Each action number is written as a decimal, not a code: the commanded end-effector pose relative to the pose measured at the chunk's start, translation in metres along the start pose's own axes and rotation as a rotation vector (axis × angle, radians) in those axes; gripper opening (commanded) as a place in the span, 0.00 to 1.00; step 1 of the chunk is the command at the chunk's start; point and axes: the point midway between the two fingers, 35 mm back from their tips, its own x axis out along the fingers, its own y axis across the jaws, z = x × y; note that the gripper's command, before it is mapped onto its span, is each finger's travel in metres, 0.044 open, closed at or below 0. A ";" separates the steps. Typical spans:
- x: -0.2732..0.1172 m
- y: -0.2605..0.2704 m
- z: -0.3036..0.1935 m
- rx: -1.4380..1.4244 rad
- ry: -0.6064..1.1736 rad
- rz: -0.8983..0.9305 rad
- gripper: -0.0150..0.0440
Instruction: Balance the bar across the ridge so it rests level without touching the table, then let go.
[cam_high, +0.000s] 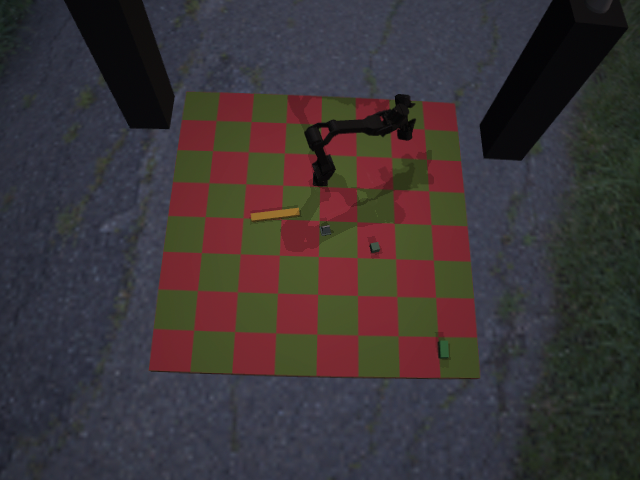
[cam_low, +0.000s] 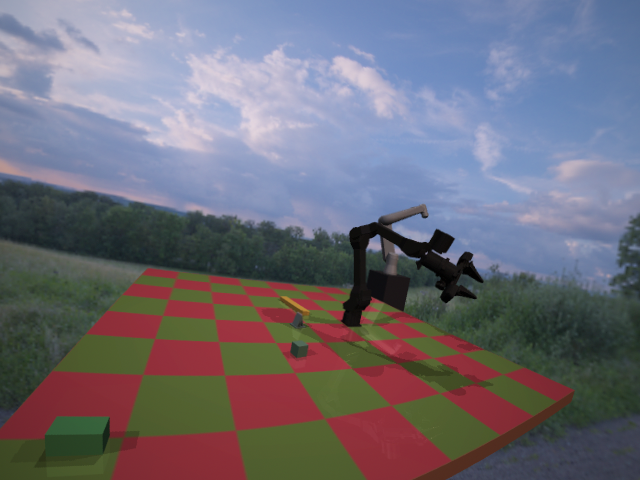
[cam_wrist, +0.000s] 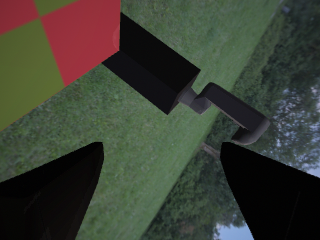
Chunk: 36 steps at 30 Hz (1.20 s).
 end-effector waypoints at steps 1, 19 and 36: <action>-0.007 0.014 -0.014 0.063 0.048 0.041 0.79; -0.052 0.100 -0.074 0.463 0.265 0.243 0.79; -0.119 0.177 -0.112 0.856 0.529 0.380 0.79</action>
